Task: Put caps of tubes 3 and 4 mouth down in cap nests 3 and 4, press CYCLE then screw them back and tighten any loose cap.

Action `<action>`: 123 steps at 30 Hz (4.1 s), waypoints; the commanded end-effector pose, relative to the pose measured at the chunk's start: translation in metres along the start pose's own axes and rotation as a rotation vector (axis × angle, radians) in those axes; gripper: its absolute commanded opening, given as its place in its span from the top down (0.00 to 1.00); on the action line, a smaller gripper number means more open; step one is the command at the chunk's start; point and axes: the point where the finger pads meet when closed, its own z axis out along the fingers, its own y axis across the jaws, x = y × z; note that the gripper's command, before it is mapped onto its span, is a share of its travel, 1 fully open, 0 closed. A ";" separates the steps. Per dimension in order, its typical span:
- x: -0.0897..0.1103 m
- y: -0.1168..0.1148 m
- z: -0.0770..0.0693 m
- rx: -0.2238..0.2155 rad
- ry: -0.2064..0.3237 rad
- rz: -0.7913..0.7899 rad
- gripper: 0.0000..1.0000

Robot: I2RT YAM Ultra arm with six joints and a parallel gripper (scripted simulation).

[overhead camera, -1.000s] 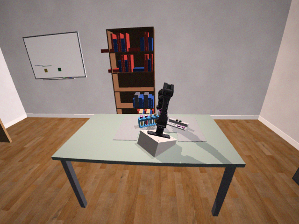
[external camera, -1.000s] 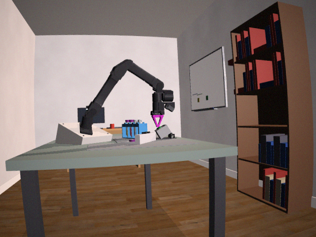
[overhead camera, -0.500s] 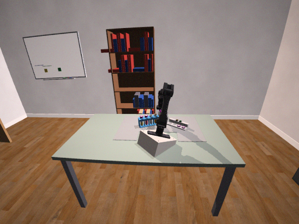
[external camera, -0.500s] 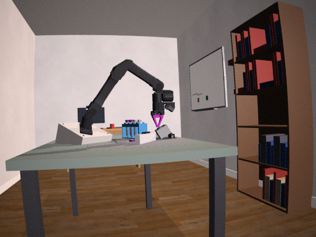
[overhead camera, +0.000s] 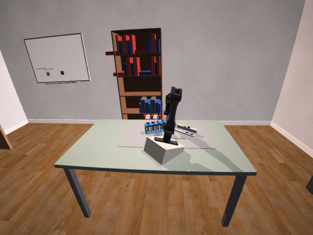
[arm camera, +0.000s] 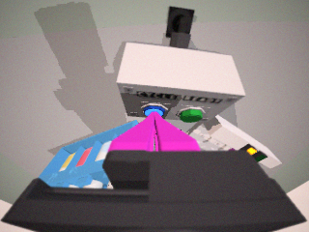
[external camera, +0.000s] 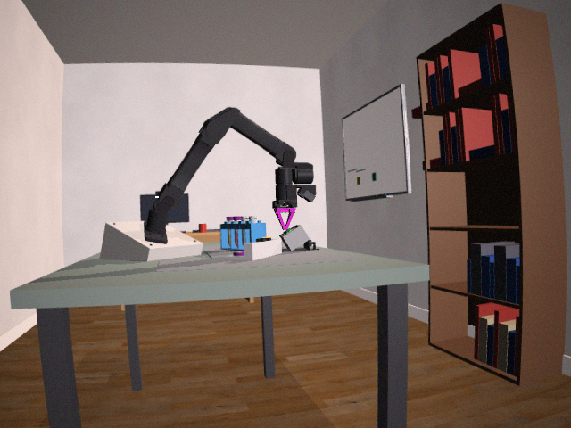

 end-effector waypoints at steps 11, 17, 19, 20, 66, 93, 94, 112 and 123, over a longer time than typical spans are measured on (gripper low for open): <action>-0.004 0.000 -0.003 -0.003 -0.020 0.002 1.00; -0.004 0.000 -0.003 -0.003 -0.020 0.002 1.00; -0.004 0.000 -0.003 -0.003 -0.020 0.002 1.00; -0.004 0.000 -0.003 -0.003 -0.020 0.002 1.00; -0.004 0.000 -0.002 -0.003 -0.020 0.002 1.00; -0.004 0.000 -0.037 -0.004 -0.020 0.002 1.00; -0.004 0.000 -0.037 -0.004 -0.020 0.002 1.00; 0.013 -0.038 -0.033 -0.006 -0.019 0.418 0.00; 0.044 -0.106 -0.025 -0.005 -0.019 0.555 0.00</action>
